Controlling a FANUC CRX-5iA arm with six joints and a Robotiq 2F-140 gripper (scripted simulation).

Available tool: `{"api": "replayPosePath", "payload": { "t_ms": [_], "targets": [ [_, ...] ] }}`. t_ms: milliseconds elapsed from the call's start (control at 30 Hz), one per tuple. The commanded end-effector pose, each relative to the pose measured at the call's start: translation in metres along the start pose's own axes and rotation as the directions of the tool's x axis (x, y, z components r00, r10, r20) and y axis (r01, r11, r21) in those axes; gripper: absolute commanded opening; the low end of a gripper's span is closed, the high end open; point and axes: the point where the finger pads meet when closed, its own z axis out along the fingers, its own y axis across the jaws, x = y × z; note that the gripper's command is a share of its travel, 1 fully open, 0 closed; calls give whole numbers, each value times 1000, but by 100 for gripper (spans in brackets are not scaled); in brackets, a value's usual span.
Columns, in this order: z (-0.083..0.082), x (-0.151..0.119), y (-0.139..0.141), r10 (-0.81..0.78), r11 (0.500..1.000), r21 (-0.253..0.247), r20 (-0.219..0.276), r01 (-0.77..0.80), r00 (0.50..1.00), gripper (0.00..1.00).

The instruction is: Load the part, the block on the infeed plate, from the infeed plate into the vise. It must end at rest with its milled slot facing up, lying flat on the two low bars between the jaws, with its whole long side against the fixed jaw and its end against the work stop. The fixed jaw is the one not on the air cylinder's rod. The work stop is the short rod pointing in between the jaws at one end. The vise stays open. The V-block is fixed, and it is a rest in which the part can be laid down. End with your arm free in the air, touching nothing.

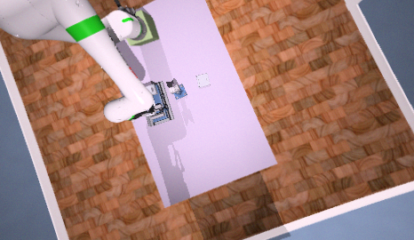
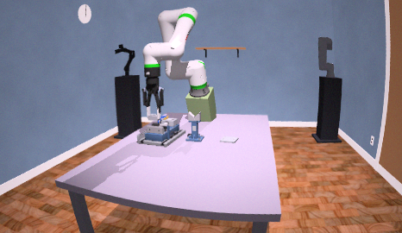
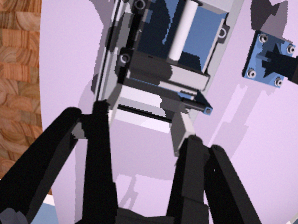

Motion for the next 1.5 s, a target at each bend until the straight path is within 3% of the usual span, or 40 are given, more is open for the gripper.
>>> {"api": "replayPosePath", "payload": {
  "t_ms": [0,1467],
  "targets": [
    [0,0,0,0,1000,0,0,0,1000,0],
    [8,0,0,0,1000,0,0,0,1000,0]
  ]
}}
